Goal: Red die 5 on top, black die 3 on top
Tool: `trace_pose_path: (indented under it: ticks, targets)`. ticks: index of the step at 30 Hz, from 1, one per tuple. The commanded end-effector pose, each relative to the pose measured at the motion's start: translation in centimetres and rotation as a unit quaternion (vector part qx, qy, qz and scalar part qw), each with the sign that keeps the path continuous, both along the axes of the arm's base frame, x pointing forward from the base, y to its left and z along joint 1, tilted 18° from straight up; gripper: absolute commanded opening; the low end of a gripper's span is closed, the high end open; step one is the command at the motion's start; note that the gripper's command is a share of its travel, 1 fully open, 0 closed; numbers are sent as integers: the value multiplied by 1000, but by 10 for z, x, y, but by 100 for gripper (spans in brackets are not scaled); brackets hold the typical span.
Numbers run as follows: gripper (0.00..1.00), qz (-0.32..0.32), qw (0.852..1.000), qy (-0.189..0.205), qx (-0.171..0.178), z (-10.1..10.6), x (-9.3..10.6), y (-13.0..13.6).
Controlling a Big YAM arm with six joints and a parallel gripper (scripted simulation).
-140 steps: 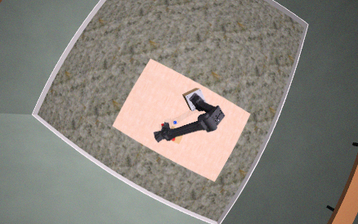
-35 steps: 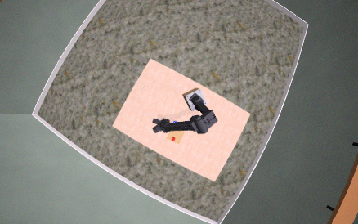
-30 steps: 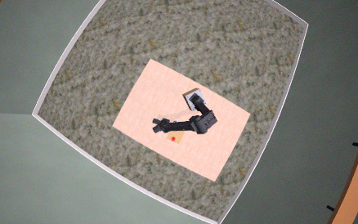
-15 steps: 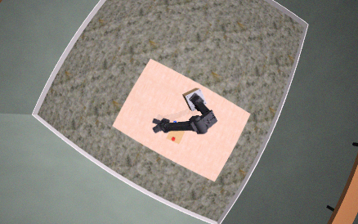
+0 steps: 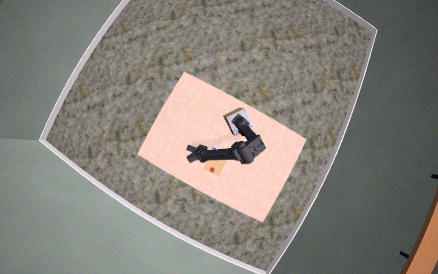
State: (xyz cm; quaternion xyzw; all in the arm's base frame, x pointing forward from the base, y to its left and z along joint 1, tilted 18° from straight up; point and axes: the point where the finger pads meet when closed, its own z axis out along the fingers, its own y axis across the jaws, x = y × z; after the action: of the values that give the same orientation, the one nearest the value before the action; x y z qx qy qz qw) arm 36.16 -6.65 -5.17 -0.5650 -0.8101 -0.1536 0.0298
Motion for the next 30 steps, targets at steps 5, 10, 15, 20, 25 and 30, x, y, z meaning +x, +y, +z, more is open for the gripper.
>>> trace_pose_path:
  ticks: [5, 10, 15, 20, 25, 30]
  targets:
    - [44, 2, 1000, -4, -4, -2, 4, 2]
    - [44, 2, 1000, -4, -4, -2, 4, 2]
    - [44, 2, 1000, -4, -4, -2, 4, 3]
    - [44, 2, 1000, -9, -5, 1, 6, 2]
    - [44, 2, 1000, -9, -6, 2, 4, 3]
    - [44, 2, 1000, -12, -7, 4, 7, 2]
